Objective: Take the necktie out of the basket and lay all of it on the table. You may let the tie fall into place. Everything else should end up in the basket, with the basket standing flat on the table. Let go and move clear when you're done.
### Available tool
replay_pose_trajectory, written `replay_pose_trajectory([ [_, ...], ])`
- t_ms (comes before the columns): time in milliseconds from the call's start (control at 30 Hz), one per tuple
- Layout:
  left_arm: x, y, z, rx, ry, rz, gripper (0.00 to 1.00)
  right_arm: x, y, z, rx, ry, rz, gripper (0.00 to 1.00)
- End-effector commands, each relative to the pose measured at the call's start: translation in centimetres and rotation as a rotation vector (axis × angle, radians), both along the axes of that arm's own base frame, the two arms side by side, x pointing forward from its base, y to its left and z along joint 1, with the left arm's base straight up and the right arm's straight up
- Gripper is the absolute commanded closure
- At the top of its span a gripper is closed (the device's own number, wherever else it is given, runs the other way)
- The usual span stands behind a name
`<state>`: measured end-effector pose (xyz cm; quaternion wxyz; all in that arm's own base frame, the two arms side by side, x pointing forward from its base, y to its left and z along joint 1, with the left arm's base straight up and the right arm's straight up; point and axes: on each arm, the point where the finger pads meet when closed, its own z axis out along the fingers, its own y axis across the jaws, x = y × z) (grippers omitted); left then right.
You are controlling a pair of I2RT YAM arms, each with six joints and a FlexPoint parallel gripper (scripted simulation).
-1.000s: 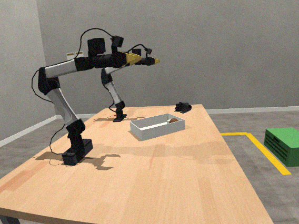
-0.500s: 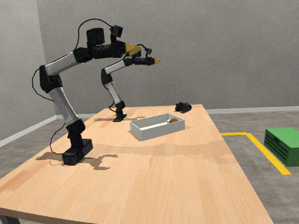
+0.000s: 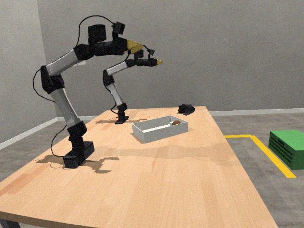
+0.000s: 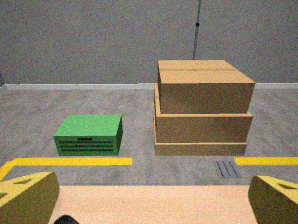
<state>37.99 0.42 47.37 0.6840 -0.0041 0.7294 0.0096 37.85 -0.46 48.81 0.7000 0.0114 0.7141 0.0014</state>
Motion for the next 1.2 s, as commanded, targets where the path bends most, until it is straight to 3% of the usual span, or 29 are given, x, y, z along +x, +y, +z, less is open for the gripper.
replay_pose_trajectory([
  [0,-0.4,-0.5,1.7,0.009,-0.039,-0.015,0.0,-0.2,0.0,0.9,0.0,-0.011,0.0,0.0],
  [1167,-0.4,-0.5,-1.6,0.009,-0.039,-0.015,0.0,-0.2,0.0,0.9,0.0,-0.01,0.0,0.0],
])
